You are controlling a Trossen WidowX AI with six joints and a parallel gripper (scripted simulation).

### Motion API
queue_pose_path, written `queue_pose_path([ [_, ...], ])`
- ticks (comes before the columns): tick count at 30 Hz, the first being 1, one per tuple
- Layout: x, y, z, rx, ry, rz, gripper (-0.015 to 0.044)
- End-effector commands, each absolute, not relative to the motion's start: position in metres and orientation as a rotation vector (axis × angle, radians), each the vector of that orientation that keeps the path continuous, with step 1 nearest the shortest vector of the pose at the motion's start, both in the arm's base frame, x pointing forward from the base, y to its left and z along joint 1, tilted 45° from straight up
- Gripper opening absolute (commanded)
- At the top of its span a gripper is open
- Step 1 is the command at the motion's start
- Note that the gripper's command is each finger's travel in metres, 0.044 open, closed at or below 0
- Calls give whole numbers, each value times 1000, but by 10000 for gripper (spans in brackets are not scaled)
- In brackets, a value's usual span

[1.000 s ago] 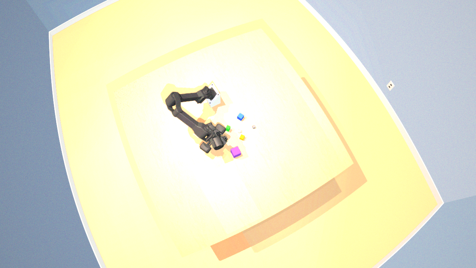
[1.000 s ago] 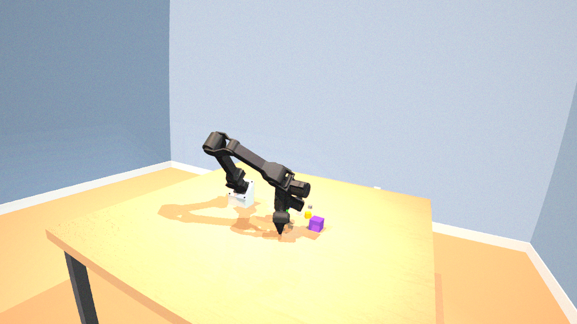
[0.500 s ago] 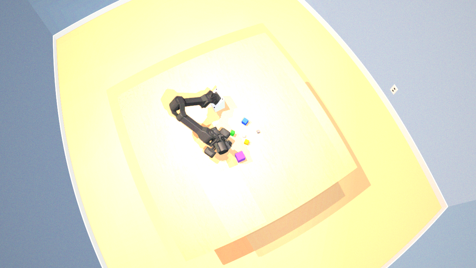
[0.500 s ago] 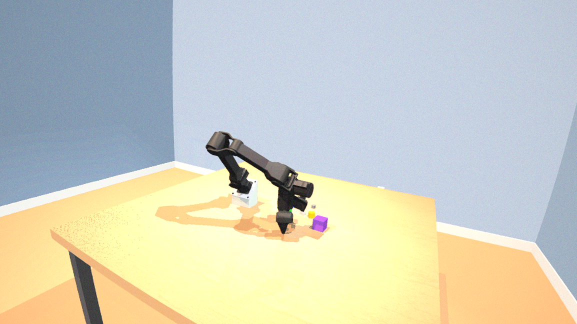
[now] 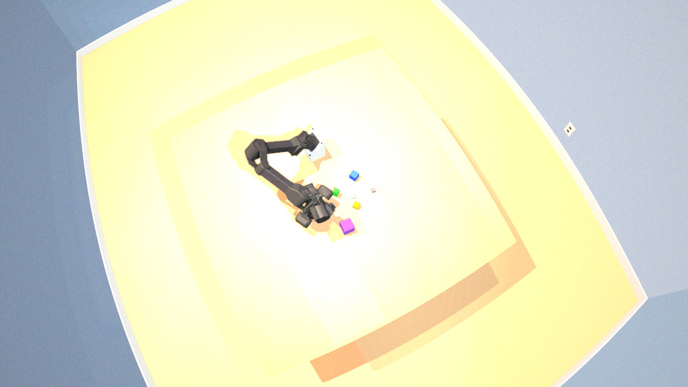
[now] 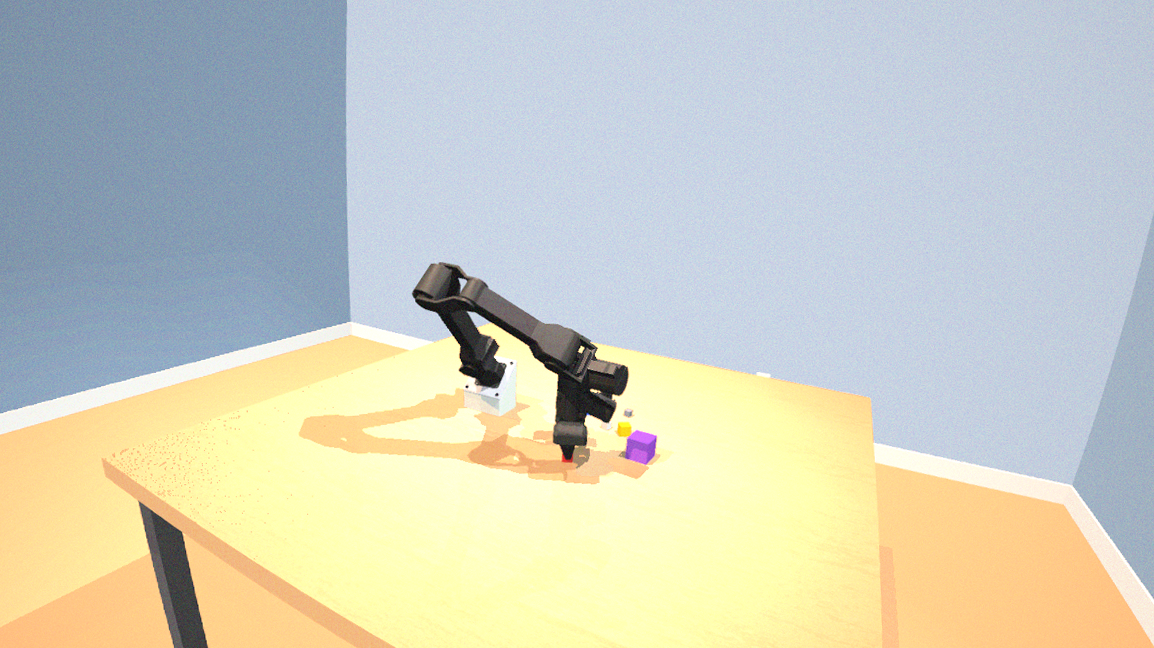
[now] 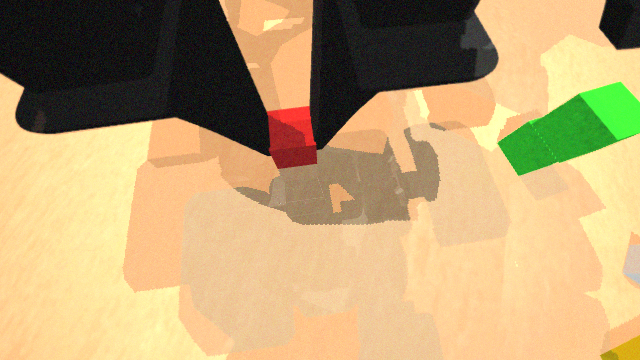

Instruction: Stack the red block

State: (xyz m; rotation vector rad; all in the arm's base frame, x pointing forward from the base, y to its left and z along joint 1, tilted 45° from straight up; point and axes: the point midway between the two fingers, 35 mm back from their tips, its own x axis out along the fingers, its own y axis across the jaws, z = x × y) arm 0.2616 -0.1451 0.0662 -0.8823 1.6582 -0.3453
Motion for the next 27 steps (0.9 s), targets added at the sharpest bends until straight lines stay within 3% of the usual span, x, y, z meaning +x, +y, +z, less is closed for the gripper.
queue_pose_path([
  [1,260,-146,66,-888,1663,-346,39],
  [5,260,-145,67,-888,1663,-346,0],
  [27,267,-73,137,-885,1664,-342,0],
])
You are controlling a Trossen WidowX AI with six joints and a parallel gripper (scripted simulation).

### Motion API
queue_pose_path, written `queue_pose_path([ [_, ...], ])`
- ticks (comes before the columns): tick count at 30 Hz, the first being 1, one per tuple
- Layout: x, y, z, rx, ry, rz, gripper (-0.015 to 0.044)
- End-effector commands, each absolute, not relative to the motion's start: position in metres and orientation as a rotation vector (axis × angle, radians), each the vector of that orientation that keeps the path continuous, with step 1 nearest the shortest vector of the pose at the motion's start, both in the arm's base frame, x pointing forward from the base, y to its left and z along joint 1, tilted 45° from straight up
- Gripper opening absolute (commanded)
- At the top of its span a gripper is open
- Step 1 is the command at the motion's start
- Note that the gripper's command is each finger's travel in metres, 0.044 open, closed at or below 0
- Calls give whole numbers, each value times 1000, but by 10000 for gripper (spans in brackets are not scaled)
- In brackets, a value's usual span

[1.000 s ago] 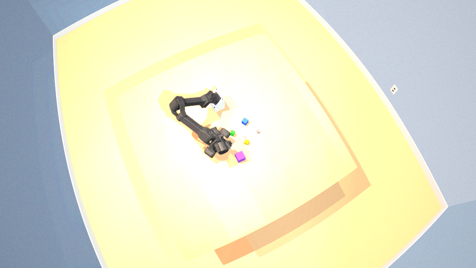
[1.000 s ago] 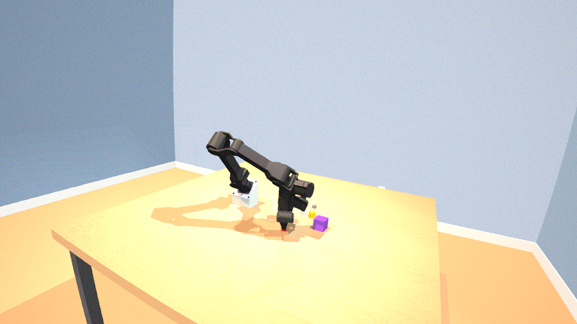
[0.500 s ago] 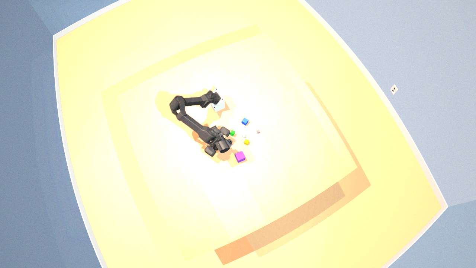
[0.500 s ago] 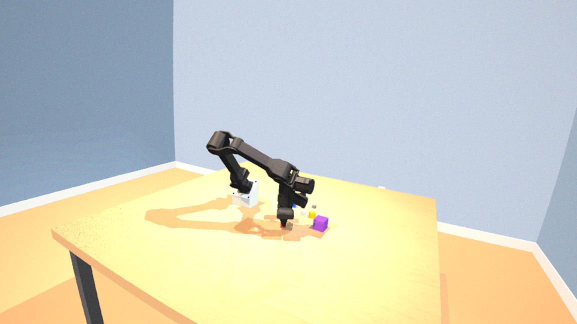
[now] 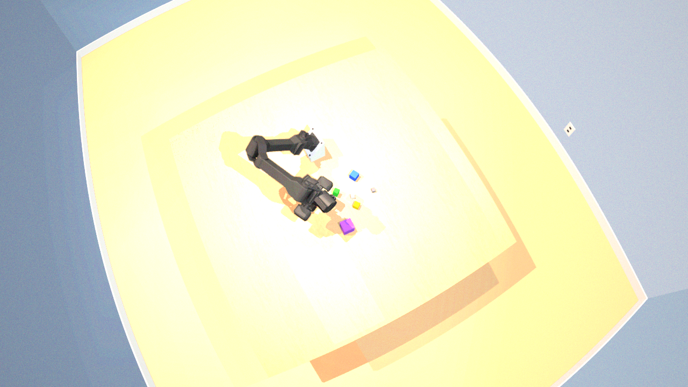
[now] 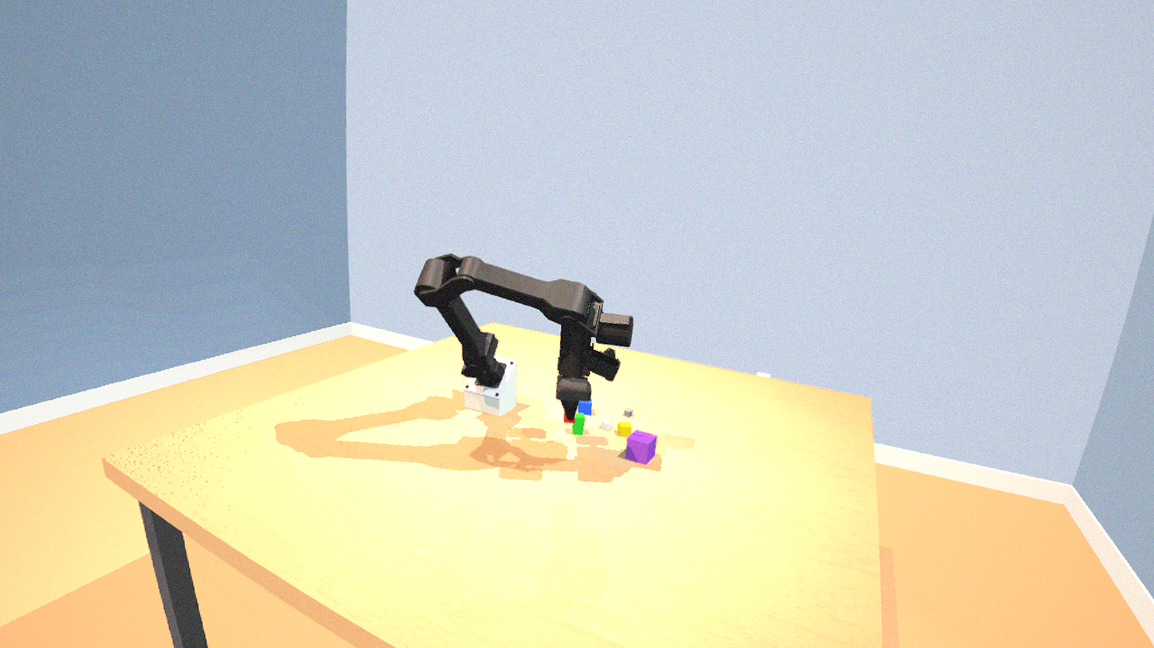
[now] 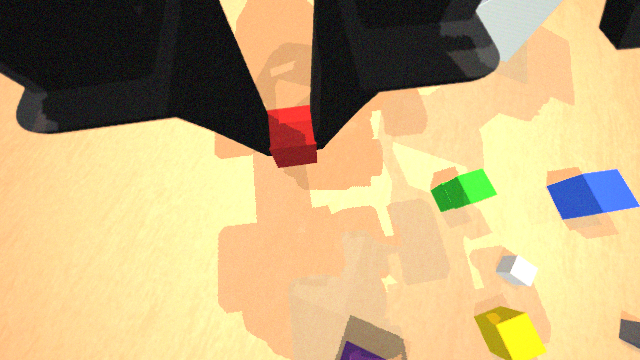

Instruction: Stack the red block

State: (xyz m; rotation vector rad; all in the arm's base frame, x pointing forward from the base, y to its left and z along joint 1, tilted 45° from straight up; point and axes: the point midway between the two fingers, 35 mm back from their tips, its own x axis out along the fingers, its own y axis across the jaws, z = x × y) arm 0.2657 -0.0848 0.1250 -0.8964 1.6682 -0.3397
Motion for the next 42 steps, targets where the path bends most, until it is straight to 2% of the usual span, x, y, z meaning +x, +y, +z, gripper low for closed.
queue_pose_path([
  [1,268,-69,141,-885,1664,-342,0],
  [15,268,-58,146,-882,1664,-342,0],
  [35,244,26,65,-880,1665,-337,0],
  [42,243,26,60,-882,1666,-337,0],
])
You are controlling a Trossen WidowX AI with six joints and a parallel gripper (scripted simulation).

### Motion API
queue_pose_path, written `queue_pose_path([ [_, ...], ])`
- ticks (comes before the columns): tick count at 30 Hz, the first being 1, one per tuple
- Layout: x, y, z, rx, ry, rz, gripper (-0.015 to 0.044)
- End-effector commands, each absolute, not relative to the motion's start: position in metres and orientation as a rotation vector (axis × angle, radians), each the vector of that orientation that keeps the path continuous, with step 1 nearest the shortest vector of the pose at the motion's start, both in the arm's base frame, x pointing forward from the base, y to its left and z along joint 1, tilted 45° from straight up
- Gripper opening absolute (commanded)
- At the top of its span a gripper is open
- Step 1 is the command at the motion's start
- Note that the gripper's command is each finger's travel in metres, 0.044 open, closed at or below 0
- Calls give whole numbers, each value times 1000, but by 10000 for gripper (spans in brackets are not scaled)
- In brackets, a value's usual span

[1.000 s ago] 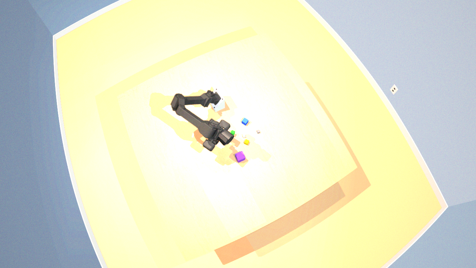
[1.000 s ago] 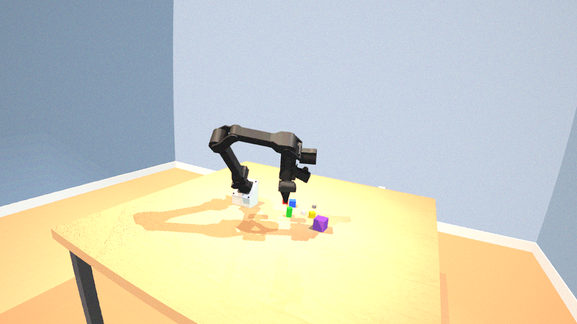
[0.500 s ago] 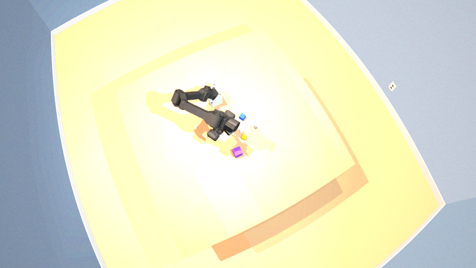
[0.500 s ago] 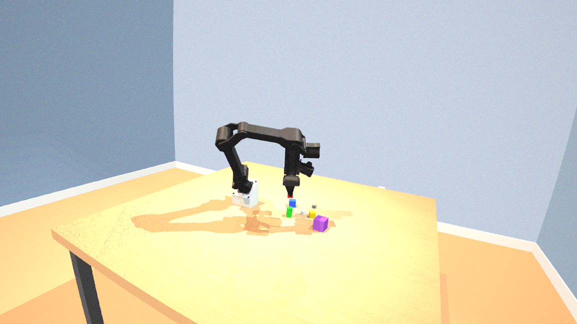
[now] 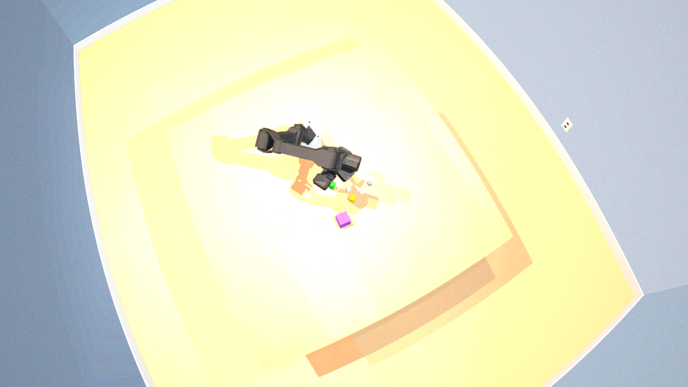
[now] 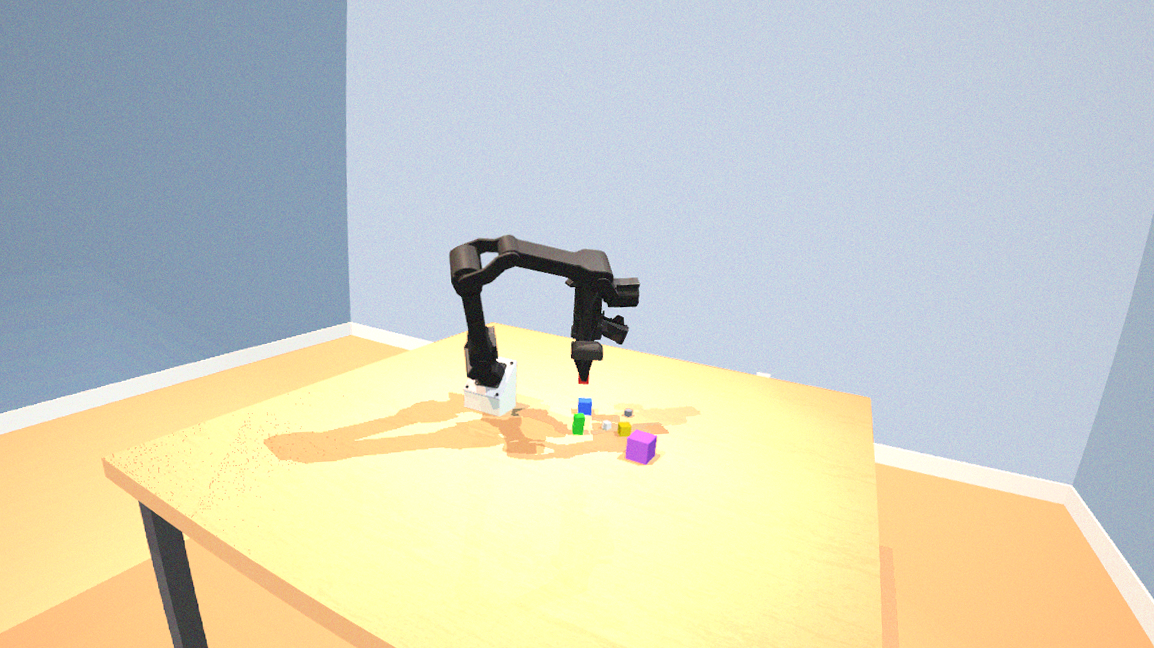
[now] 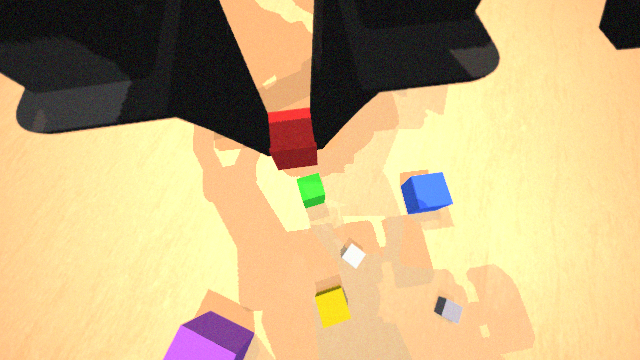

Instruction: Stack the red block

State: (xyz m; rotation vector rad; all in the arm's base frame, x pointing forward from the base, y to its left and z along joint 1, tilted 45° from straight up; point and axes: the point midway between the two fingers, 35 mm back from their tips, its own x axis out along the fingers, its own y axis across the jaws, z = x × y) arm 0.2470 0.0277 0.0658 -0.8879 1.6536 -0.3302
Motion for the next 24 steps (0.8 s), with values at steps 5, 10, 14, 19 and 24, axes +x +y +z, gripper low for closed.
queue_pose_path([
  [5,243,10,43,-881,1665,-337,0],
  [10,241,-4,30,-882,1665,-339,0],
  [14,241,-5,29,-882,1665,-339,0],
  [19,241,-15,18,-882,1665,-339,0],
  [24,239,-26,8,-883,1665,-340,0],
])
